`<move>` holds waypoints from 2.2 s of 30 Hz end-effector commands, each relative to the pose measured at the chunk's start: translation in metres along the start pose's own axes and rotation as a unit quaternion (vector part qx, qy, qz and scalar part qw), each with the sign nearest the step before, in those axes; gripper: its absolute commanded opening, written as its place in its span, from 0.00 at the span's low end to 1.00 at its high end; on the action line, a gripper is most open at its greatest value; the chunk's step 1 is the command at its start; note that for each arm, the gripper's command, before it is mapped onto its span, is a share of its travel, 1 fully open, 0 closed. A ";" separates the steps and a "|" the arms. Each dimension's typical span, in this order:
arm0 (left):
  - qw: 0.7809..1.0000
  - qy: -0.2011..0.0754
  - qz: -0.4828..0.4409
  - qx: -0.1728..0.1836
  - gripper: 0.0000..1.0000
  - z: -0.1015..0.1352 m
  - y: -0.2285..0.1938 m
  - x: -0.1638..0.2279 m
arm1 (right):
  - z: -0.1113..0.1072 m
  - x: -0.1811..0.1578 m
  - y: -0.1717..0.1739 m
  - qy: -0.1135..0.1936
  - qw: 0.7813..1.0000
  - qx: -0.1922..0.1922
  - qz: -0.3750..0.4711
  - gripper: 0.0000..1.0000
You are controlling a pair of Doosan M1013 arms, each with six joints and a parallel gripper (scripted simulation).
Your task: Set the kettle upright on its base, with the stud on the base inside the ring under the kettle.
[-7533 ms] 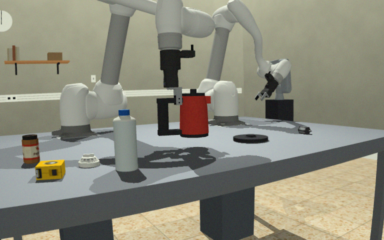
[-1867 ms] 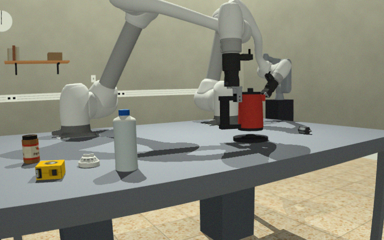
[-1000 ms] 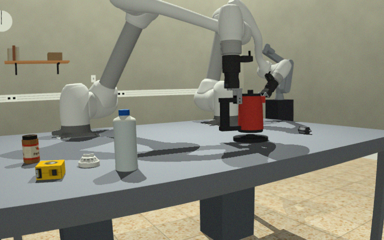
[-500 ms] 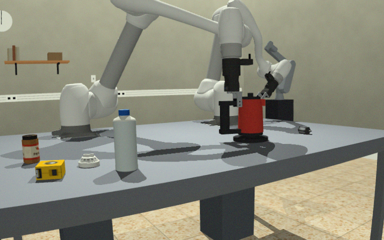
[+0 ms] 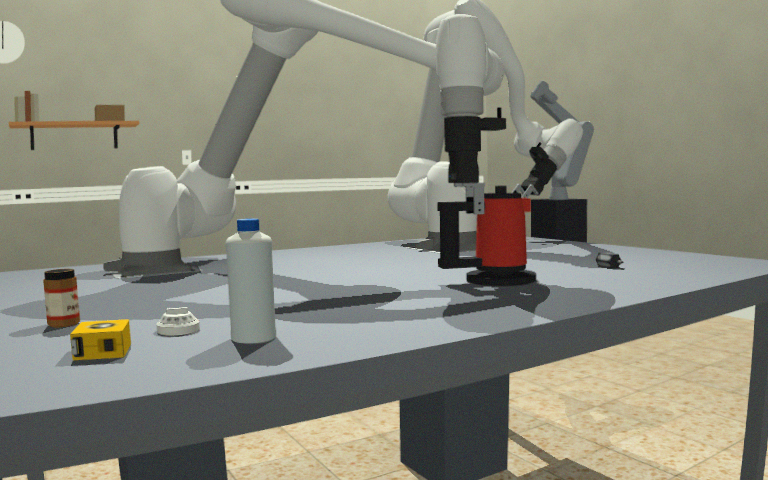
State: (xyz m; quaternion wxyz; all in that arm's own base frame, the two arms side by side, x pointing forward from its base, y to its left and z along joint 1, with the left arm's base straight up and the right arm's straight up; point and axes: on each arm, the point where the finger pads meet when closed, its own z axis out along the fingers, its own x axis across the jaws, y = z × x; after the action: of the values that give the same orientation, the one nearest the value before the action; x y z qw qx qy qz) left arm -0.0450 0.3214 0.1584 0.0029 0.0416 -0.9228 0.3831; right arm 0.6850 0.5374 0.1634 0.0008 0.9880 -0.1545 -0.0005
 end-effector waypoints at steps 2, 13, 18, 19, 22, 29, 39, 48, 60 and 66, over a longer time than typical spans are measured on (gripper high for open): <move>1.000 0.000 0.000 0.000 1.00 0.000 0.000 0.000 | -0.001 0.000 0.000 0.000 1.000 0.001 0.000 0.00; 1.000 0.000 0.000 0.000 1.00 0.000 0.000 0.000 | -0.001 0.000 0.000 0.000 1.000 0.001 0.000 0.00; 1.000 0.000 0.000 0.000 1.00 0.000 0.000 0.000 | -0.001 0.000 0.000 0.000 1.000 0.001 0.000 0.00; 1.000 0.000 0.000 0.000 1.00 0.000 0.000 0.000 | -0.001 0.000 0.000 0.000 1.000 0.001 0.000 0.00; 1.000 0.000 0.000 0.000 1.00 0.000 0.000 0.000 | 0.000 0.000 0.000 0.000 1.000 0.001 0.000 0.00; 1.000 0.000 0.000 0.000 1.00 0.000 0.000 0.000 | 0.002 0.000 0.000 0.000 1.000 0.001 0.000 0.00; 1.000 0.000 0.000 0.000 1.00 0.000 0.000 0.000 | 0.002 0.000 0.000 0.000 1.000 0.001 0.000 0.00; 1.000 0.000 0.000 0.000 1.00 0.000 0.000 0.000 | 0.004 0.000 0.000 0.000 1.000 0.001 0.000 0.00; 1.000 0.000 0.000 0.000 1.00 0.000 0.000 0.000 | 0.005 0.000 0.000 0.000 1.000 0.001 0.000 0.00; 1.000 0.000 0.000 0.000 1.00 0.000 0.000 0.000 | 0.005 0.000 0.000 0.000 1.000 0.001 0.000 0.00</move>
State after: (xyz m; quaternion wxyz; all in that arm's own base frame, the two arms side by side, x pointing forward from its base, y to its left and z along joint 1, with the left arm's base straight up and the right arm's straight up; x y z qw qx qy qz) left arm -0.0450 0.3214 0.1584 0.0029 0.0416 -0.9228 0.3831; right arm 0.6850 0.5374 0.1573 0.0008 0.9880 -0.1545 -0.0005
